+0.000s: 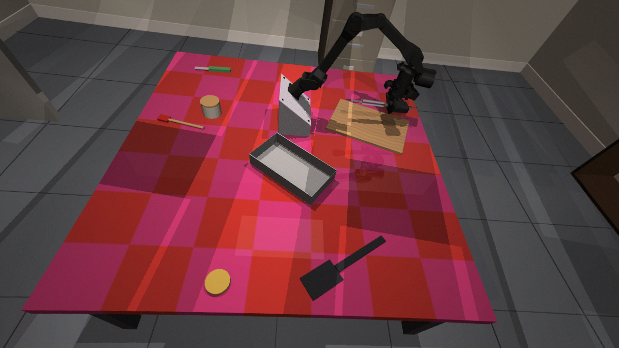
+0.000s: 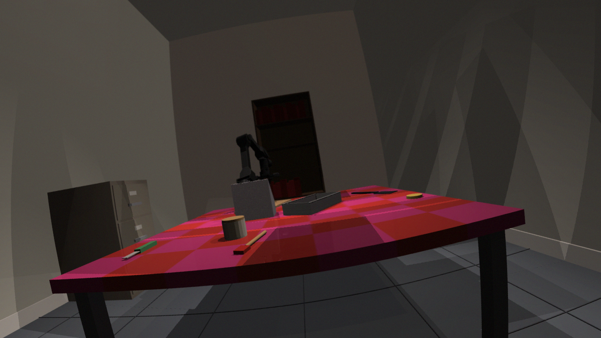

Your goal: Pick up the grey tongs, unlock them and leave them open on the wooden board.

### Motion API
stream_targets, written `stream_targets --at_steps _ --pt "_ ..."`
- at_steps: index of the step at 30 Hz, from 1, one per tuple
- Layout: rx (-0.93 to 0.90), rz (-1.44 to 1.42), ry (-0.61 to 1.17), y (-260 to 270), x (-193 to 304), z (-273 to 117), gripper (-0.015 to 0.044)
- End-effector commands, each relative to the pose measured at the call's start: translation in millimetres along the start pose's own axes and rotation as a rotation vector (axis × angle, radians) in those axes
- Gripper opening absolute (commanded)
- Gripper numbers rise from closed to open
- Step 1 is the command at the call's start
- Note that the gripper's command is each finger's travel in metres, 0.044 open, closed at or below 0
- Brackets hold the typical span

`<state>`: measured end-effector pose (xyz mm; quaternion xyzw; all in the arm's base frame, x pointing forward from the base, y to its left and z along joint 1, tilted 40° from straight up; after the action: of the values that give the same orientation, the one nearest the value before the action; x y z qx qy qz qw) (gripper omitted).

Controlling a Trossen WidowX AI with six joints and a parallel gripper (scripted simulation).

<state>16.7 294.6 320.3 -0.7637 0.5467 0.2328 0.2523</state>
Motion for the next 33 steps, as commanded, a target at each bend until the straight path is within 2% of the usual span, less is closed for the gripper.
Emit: stream_targets --at_steps 1,14,33 --pt "0.006 -0.077 -0.029 17 -6 -9 -0.0150" --pt "0.009 -0.106 -0.066 26 -10 -14 -0.0150" --pt "0.054 0.030 -0.465 9 -12 -27 -0.0150"
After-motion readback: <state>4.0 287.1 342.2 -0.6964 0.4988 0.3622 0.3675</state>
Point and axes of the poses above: the point midway between the two fingers, 35 mm back from their tips, its own z axis out along the fingers, its own y axis across the jaws, x = y × z, the point moved 3 cm from there along -z, back along the fingers, and after that the axes turned 9 degrees about -z, right-handed, at the moved point
